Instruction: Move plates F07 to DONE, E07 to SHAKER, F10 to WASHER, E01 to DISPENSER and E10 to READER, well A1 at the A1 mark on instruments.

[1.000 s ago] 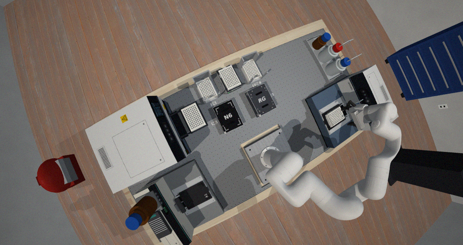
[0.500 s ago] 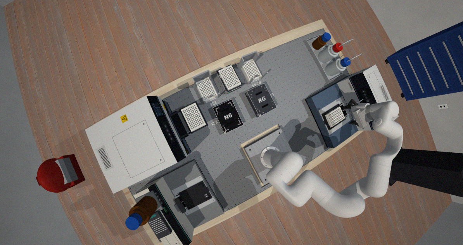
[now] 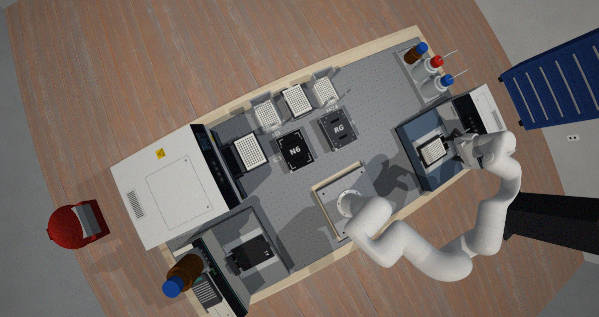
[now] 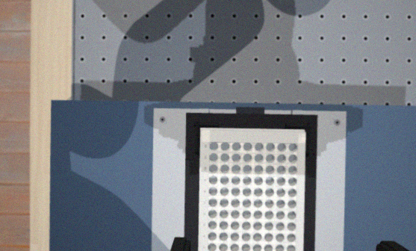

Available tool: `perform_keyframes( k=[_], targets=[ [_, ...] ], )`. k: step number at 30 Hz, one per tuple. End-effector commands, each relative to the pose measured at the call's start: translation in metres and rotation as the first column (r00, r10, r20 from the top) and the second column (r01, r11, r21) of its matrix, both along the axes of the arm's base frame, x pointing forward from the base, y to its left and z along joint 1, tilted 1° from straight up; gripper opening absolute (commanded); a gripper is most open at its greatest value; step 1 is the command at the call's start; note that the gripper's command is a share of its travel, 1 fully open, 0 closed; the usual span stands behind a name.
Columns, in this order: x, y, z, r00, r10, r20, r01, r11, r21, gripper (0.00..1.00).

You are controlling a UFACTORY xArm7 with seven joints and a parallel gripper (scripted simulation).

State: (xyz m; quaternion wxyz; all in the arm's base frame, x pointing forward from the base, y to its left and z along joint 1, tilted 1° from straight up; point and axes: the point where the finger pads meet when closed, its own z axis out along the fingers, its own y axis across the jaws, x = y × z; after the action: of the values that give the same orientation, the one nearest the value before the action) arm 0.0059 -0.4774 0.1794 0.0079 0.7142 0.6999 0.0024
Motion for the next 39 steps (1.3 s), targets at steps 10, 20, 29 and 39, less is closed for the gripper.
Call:
perform_keyframes(
  k=[10,20,29,39],
  targets=[
    [0.001,-0.001,0.002,1.000,0.000,0.001,0.000,1.000,-0.005,1.00],
    [0.001,-0.001,-0.002,1.000,0.000,0.001,0.000,1.000,-0.005,1.00],
    [0.001,-0.001,-0.014,1.000,0.000,0.001,0.000,1.000,-0.005,1.00],
    [0.001,-0.001,-0.025,1.000,0.000,0.001,0.000,1.000,-0.005,1.00]
  ],
)
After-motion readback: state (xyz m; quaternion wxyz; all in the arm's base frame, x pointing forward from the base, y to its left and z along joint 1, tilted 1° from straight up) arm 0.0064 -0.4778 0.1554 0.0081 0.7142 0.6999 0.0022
